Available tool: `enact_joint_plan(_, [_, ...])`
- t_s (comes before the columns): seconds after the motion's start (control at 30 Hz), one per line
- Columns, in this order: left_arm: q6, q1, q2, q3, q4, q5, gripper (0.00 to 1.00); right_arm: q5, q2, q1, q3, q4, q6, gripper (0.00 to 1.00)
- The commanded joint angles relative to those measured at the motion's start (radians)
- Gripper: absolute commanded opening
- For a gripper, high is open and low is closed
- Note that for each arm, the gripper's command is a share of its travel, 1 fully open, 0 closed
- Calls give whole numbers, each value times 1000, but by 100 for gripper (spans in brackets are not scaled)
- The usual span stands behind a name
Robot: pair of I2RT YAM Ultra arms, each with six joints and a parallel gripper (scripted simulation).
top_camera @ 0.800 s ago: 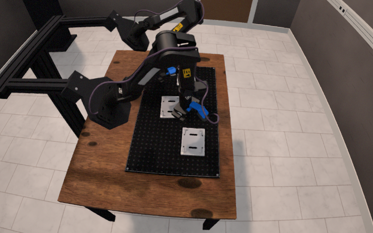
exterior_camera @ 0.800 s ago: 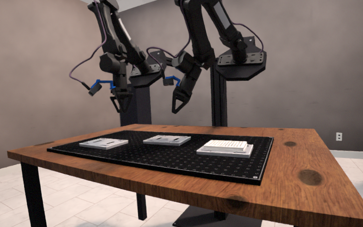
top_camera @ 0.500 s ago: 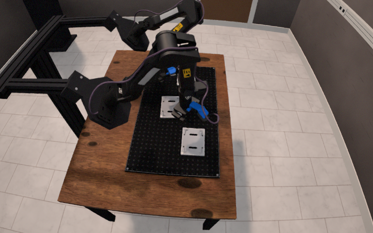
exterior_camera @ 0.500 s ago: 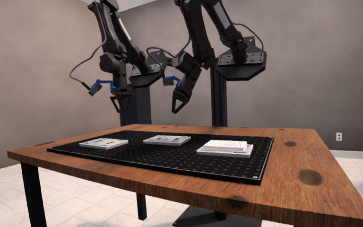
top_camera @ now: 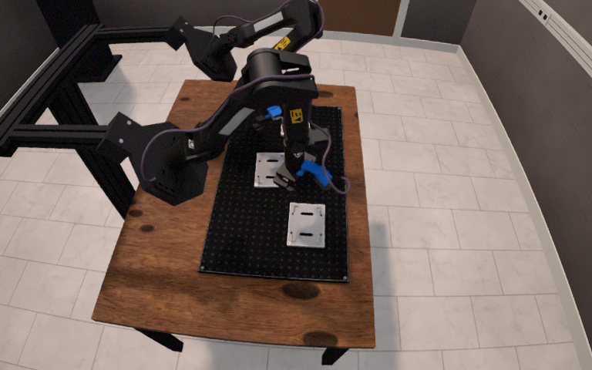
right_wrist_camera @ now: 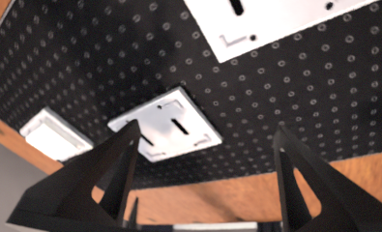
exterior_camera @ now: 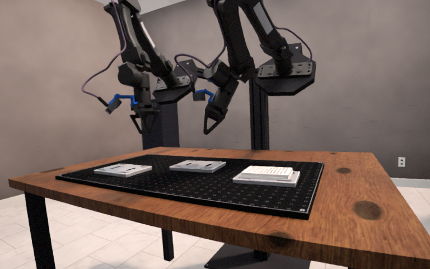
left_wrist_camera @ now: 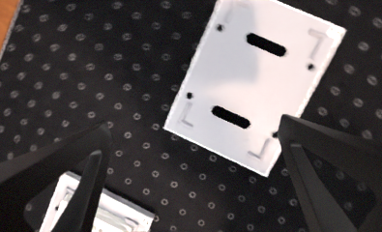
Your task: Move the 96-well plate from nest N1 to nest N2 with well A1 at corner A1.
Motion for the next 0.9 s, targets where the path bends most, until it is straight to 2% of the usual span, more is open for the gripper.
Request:
enact_joint_plan(0.0, [-80,13,16,-32,92,-20,100,-54,-41,40,-17,34,-163,100])
enact_joint_plan(0.23, [-200,41,63,-69,222,-59,100,-139,-94,98,-33,66,-413,100])
enact_joint_plan(0.3, [-200,41,63,-69,222,-59,100,-139,-94,98,-33,66,-413,100])
enact_joint_plan(0.53, [-351,74,130,-100,366,-107,100,-241,-151,154,-49,102,-684,100])
enact_joint_plan(0.73, [-461,110,176,-116,402,-143,100,-316,-193,196,-62,127,-885,100])
enact_joint_plan(0.8, [-518,122,173,-120,415,-185,100,-340,-206,209,-63,135,-946,100])
enact_joint_plan(0.87, [-518,122,173,-120,415,-185,100,-340,-206,209,-63,135,-946,100])
